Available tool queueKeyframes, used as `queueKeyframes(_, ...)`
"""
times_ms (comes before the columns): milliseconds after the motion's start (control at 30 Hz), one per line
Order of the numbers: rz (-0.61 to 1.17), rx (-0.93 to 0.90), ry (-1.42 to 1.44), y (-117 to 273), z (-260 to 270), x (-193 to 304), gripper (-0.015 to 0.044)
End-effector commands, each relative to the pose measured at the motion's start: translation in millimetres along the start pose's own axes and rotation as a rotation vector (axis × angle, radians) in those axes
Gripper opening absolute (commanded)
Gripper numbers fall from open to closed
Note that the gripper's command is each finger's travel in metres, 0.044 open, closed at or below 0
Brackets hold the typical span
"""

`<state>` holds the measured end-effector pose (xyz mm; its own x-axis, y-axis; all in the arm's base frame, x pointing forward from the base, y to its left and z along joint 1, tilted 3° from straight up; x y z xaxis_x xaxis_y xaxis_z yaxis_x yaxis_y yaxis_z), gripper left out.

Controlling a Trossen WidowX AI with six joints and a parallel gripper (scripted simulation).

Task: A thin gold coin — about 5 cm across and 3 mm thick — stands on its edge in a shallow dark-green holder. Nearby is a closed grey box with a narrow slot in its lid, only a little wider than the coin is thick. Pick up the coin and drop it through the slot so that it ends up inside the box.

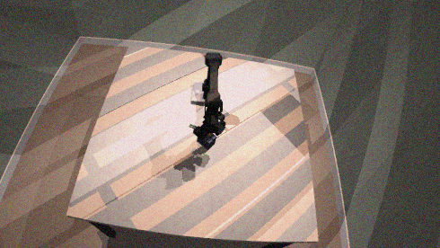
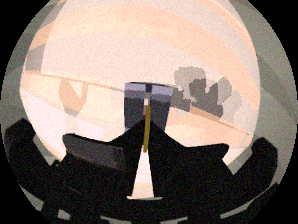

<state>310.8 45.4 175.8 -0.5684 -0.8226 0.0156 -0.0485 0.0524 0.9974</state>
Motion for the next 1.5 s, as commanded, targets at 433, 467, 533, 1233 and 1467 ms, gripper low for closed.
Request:
queueKeyframes(433,0.000,0.000,-0.001,-4,0,0,0.0026)
queueKeyframes(467,0.000,0.000,-0.001,-4,0,0,0.0052)
queueKeyframes(533,0.000,0.000,-0.001,-4,0,0,0.0105)
queueKeyframes(1233,0.001,-0.001,-0.001,17,0,0,0.0423)
queueKeyframes(1467,0.004,-0.005,0.002,58,2,2,0.0440)
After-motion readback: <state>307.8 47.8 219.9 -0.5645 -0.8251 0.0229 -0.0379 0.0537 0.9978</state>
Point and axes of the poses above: the point midway between the two fingers, 35 mm back from their tips, its own y axis back along the fingers, its own z axis across the jaws, x = y × z, the point moved 8 cm from there along y, back along the fingers, and after that the axes turned 2 degrees about -y, right-handed, at the moved point
